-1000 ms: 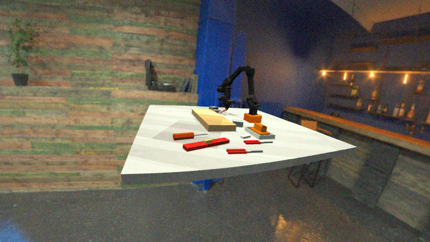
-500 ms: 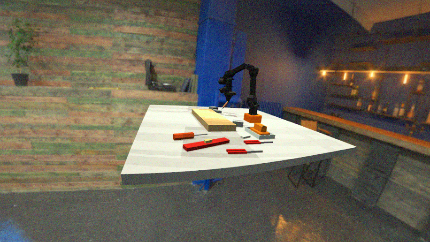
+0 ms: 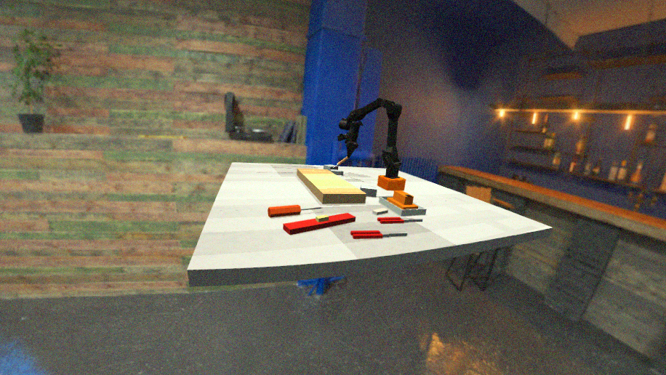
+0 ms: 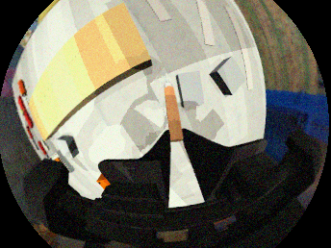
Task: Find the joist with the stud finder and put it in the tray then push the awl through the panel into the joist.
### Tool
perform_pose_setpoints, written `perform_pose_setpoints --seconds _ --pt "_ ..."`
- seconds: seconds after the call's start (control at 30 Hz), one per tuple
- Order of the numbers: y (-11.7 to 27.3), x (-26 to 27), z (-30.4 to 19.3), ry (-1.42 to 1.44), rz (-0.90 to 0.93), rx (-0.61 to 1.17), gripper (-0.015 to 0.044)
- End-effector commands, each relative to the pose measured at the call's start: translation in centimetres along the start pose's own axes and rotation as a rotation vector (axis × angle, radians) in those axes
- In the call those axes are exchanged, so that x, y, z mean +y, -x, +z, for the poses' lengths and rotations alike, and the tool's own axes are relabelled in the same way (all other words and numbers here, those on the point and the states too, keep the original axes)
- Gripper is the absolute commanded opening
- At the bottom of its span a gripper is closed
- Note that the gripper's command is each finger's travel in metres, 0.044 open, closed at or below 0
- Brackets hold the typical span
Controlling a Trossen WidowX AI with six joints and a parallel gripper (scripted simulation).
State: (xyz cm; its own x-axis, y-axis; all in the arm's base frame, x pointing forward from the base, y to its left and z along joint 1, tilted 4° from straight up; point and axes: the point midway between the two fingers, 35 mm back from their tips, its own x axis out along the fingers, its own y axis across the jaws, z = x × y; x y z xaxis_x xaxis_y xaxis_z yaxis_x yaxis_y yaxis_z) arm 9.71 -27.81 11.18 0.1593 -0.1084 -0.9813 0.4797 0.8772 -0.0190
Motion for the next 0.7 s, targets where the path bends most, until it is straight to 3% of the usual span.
perform_pose_setpoints --seconds 0.0,0.67 --pt "0.2 -0.1 0.9 -0.157 0.0 -0.077 0.0" --pt "0.9 -0.7 4.6 -0.806 0.136 -0.356 0.0"
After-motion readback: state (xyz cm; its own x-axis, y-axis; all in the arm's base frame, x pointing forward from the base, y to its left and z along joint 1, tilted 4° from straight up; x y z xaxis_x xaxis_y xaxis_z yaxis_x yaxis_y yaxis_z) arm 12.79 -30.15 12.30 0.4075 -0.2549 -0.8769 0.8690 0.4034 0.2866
